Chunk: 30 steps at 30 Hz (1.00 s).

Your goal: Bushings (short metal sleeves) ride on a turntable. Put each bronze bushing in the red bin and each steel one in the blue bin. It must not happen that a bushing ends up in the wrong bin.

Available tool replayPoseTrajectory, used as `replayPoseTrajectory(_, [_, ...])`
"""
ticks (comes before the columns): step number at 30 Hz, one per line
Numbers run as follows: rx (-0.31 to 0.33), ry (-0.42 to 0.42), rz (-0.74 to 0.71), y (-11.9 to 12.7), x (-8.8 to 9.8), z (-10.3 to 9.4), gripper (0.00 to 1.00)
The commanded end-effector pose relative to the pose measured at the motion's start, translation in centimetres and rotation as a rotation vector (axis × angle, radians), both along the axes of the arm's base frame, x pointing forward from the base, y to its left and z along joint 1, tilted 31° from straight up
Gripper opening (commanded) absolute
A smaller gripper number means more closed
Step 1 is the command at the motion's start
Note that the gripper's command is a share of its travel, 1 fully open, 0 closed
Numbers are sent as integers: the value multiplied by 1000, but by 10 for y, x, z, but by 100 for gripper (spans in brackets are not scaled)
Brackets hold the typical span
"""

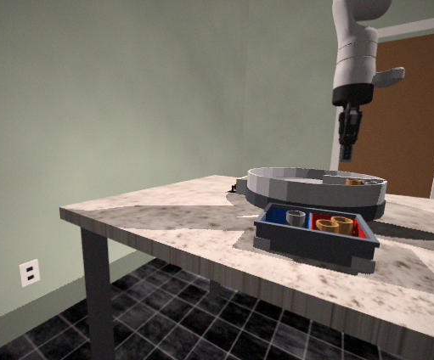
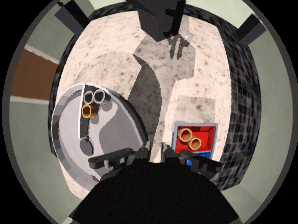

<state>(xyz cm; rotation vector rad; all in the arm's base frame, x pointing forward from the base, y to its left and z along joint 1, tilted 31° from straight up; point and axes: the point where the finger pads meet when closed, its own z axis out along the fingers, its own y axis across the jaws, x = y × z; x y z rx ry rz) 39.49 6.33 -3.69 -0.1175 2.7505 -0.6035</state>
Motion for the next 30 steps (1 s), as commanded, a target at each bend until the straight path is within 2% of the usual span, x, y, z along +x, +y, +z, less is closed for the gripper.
replayPoseTrajectory(1, [-4,-7,19,-14,-8,2,18])
replayPoseTrajectory(2, [-4,-7,19,-24,-10,5,18])
replayPoseTrajectory(5, [-4,-7,19,-24,-10,5,18])
replayPoseTrajectory(10, [-3,-7,19,-76,-22,19,18])
replayPoseTrajectory(13, [-3,-7,19,-76,-22,19,18])
replayPoseTrajectory(15, [-3,-7,19,-96,-26,25,18])
replayPoseTrajectory(17, [-3,-7,19,-96,-26,25,18])
replayPoseTrajectory(20, [-3,-7,19,-127,-33,34,18])
replayPoseTrajectory(23, [-3,-7,19,-127,-33,34,18])
replayPoseTrajectory(27, [-3,-7,21,-167,-42,45,18])
replayPoseTrajectory(30, [-3,-7,19,-179,-45,48,18])
